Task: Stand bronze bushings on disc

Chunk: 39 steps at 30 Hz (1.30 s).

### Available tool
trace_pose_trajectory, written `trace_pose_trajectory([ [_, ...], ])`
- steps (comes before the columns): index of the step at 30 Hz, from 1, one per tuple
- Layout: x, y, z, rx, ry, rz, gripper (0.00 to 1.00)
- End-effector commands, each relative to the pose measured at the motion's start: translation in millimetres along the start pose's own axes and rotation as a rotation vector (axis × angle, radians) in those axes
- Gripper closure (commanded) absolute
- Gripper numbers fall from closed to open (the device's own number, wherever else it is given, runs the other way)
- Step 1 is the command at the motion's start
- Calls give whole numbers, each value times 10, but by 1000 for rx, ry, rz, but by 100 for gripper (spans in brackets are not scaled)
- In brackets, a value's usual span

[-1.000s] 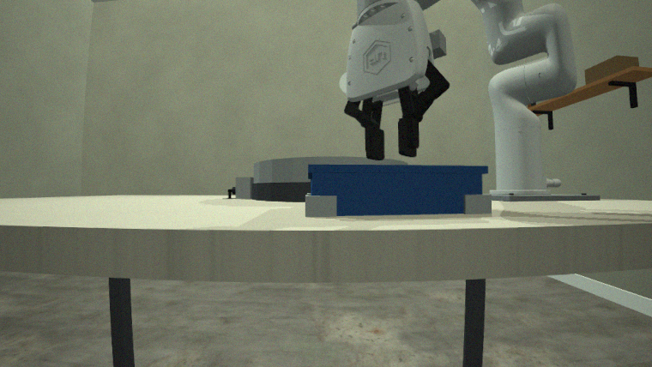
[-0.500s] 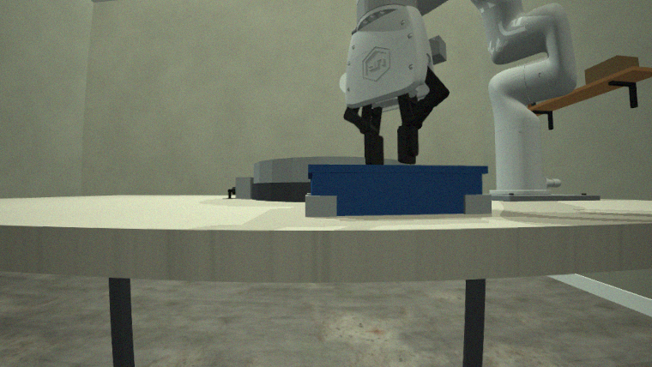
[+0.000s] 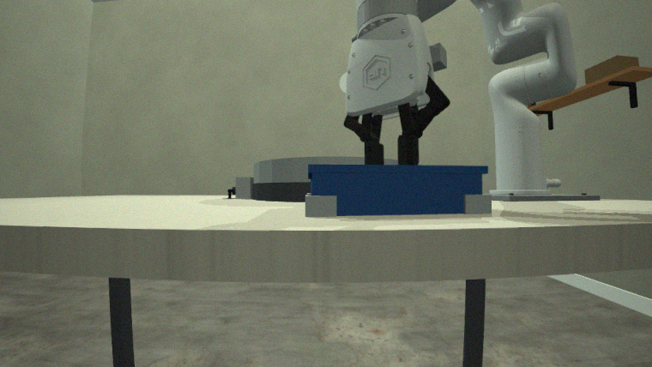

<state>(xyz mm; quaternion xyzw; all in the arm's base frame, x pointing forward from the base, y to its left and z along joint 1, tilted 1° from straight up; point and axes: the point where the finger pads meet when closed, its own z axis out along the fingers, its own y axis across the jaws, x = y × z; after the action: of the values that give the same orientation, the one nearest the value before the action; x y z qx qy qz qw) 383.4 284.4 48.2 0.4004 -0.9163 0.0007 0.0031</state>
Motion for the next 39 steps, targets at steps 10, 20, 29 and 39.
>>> trace_pose_trajectory([
  [10,-14,-3,85,1,-4,0,59],
  [20,-14,-3,86,1,-4,0,59],
  [29,-14,-3,144,1,-4,0,59],
  [39,-13,-4,302,1,-4,0,59],
])
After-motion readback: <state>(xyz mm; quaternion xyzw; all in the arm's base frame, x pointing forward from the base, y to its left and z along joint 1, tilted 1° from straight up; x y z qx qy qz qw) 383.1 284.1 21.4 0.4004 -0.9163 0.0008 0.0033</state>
